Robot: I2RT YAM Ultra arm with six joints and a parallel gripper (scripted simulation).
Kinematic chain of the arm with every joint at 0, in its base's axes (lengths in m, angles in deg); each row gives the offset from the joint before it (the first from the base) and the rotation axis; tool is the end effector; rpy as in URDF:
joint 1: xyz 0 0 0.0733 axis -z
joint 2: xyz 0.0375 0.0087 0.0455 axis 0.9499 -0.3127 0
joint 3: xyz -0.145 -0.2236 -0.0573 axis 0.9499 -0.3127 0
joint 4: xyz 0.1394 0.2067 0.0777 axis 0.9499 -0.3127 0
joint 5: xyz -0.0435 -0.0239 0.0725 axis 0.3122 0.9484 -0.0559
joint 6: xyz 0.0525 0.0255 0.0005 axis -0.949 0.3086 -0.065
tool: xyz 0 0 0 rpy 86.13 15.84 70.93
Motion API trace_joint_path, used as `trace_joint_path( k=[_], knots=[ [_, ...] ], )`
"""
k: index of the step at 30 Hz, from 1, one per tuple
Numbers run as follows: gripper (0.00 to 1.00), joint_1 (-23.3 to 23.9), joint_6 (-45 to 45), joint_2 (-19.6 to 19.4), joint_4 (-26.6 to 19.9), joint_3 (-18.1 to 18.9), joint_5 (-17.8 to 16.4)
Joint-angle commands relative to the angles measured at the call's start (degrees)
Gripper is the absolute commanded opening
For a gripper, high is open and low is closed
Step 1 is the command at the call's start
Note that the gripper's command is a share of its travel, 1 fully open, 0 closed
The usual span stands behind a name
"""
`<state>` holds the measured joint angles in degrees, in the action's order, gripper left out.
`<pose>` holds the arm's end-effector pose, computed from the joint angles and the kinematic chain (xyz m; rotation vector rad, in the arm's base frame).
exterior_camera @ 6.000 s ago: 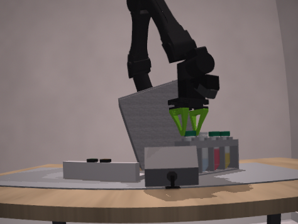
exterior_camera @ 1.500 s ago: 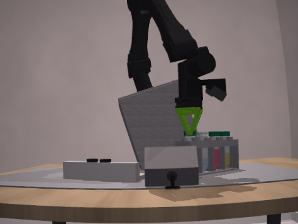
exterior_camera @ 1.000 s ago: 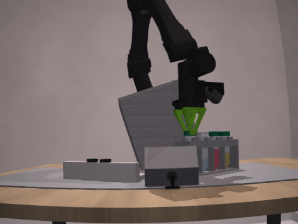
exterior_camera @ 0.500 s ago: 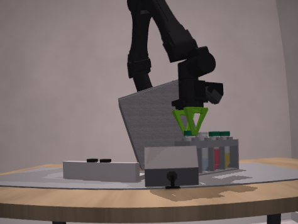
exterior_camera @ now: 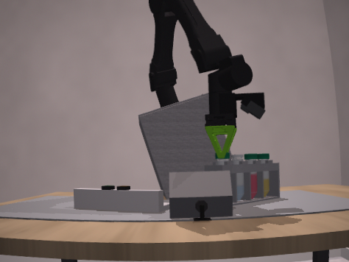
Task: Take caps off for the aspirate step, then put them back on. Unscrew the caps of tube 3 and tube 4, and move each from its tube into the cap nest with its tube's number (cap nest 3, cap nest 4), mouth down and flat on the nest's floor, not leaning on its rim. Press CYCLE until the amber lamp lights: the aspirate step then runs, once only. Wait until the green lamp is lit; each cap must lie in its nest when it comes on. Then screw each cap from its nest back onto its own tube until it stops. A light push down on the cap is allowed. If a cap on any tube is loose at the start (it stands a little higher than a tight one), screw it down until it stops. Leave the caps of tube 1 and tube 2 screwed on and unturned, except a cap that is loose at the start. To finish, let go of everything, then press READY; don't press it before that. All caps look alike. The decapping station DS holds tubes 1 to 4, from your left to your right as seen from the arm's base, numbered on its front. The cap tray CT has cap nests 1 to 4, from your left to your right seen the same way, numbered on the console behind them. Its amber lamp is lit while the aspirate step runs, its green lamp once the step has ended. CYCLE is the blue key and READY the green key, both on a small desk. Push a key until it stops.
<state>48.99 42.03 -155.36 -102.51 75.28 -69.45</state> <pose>0.3148 0.1202 -0.0546 1.8575 -2.2800 0.3772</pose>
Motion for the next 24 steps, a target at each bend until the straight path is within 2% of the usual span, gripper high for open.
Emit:
trace_joint_path(
  k=[1, 2, 5, 6, 7, 8, 12, 13, 15, 24],
  knots=[
    [0.49, -0.60, -12.32, 1.38, -0.08, 0.25, -0.07],
    [0.49, -0.60, -12.32, 1.38, -0.08, 0.25, -0.07],
    [0.49, -0.66, -25.77, 1.62, -0.44, 0.29, -0.08],
    [0.49, -0.67, -26.72, 1.65, -0.32, 0.20, -0.08],
    [0.49, -0.69, -31.51, 1.74, -0.40, 0.19, -0.08],
    [0.49, -0.69, -31.52, 1.74, -0.40, 0.19, -0.08],
    [0.49, -0.68, -45.83, 1.66, -0.55, 0.43, -0.08],
    [0.49, -0.69, -45.84, 1.64, -0.59, 0.49, -0.08],
    [0.49, -0.68, -54.47, 1.56, -0.76, 0.68, -0.08],
    [0.49, -0.82, -55.85, 1.77, -1.40, 1.13, -0.09]
  ],
)
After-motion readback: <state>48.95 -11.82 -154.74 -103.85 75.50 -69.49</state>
